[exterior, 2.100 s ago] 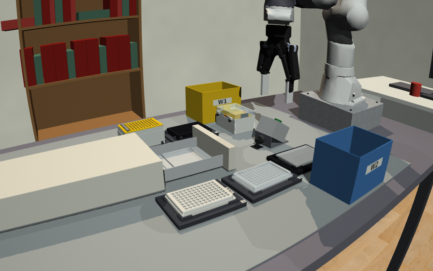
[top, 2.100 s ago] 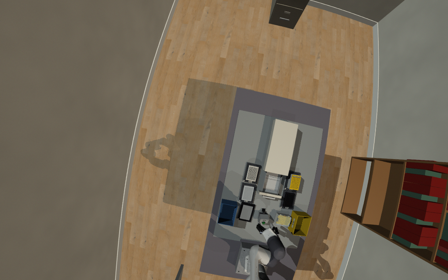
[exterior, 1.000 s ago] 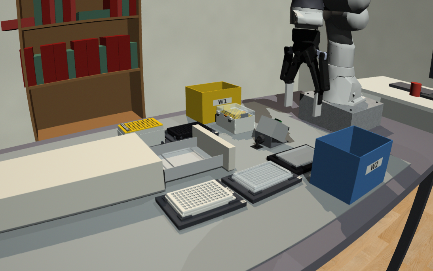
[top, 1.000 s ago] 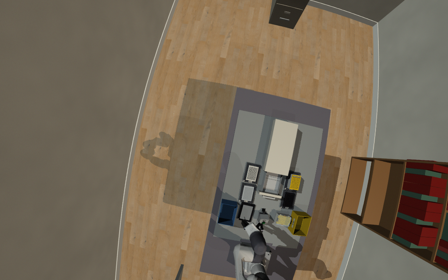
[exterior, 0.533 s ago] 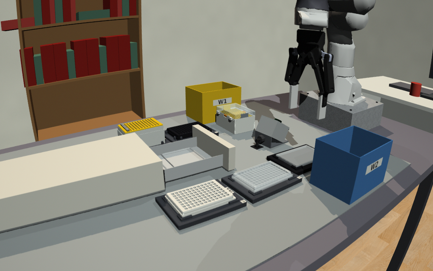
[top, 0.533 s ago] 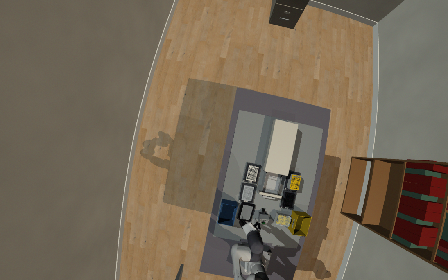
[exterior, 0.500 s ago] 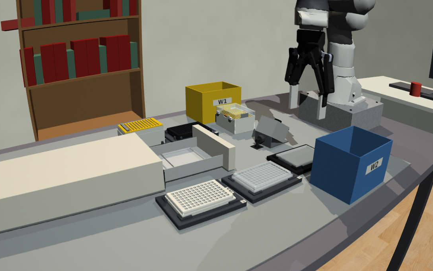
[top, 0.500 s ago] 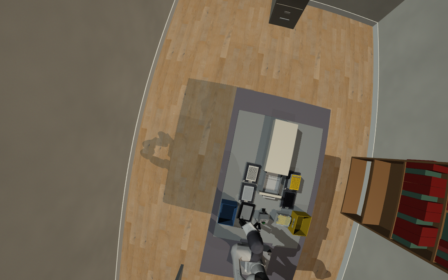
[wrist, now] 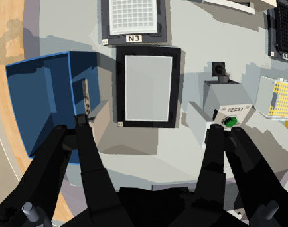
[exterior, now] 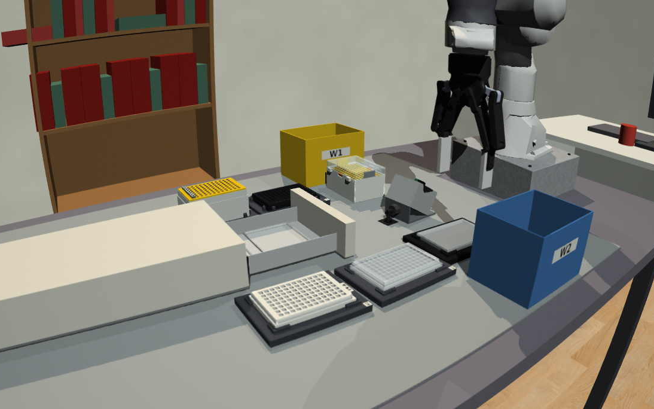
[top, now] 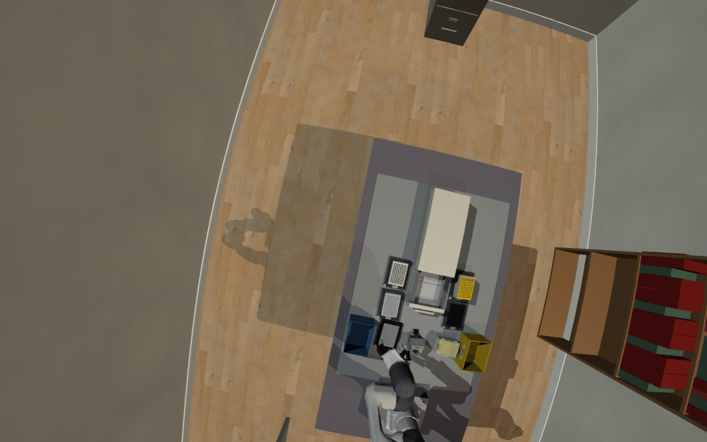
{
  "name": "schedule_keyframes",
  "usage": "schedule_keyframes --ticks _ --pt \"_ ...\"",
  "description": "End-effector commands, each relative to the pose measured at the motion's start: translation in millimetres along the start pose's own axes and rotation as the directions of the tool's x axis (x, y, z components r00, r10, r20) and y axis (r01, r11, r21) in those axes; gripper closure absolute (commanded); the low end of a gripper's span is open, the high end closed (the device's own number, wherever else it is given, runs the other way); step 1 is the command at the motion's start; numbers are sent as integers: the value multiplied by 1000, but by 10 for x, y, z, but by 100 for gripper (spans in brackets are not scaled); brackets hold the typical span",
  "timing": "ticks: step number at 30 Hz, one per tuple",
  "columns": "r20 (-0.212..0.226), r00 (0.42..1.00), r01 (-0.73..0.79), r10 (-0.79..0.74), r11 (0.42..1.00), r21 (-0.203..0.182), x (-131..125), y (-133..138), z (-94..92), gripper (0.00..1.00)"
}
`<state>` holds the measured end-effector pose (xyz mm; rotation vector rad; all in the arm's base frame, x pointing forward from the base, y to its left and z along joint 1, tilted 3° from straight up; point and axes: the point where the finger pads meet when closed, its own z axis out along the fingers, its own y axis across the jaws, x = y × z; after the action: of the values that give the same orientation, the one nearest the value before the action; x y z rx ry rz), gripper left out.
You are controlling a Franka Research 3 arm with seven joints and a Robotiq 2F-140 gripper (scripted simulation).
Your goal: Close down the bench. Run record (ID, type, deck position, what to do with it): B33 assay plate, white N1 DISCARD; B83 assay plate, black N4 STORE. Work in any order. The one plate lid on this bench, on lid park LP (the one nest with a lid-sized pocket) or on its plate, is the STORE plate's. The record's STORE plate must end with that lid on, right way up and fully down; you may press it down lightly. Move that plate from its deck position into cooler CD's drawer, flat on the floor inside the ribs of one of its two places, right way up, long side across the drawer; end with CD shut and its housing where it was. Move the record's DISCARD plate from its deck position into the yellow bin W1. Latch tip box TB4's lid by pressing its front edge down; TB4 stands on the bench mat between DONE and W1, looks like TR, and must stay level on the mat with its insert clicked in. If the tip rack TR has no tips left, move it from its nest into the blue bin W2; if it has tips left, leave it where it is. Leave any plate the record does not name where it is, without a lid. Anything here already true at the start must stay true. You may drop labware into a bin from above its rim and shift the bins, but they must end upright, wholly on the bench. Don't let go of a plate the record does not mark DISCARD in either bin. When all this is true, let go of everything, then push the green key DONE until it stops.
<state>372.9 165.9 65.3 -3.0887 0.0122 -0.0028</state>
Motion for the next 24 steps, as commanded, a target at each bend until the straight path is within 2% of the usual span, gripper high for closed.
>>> schedule_keyframes --ticks 1,24 --pt "-10 1000 -14 14 1000 -2 29 8 40 34" --pt "-10 1000 -14 14 1000 -2 32 8 320 34"
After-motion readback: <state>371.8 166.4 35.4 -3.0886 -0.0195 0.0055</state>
